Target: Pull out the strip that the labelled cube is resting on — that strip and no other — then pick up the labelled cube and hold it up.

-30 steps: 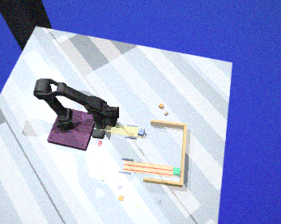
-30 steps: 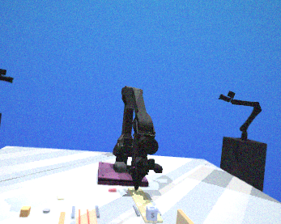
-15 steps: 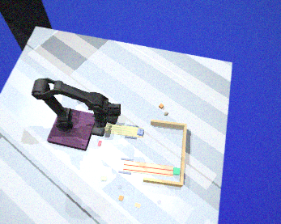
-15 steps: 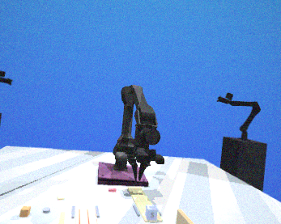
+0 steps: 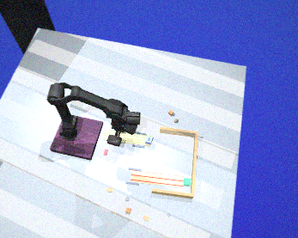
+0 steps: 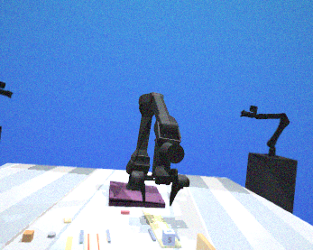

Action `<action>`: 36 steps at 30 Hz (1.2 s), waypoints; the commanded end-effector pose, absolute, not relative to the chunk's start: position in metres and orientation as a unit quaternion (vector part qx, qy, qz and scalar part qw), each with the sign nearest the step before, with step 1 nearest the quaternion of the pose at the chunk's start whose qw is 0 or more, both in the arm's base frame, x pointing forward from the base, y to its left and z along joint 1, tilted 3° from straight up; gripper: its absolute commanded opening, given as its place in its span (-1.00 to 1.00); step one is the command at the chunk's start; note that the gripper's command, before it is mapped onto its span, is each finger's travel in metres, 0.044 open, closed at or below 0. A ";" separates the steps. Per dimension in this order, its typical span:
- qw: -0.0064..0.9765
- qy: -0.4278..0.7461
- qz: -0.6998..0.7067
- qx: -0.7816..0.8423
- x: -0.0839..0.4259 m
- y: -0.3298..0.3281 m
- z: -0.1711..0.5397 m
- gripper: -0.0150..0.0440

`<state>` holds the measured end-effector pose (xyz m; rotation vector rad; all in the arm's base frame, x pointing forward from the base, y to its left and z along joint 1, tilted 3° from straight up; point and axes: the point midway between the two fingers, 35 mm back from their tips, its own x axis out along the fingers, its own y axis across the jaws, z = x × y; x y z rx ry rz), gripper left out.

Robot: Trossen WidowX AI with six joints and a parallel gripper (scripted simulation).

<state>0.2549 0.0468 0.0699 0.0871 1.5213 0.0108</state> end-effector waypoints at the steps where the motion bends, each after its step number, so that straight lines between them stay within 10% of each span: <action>1: 0.724 0.689 0.004 0.038 0.270 0.047 0.072 1.00; 36: 0.728 0.685 0.005 0.038 0.399 0.052 0.097 1.00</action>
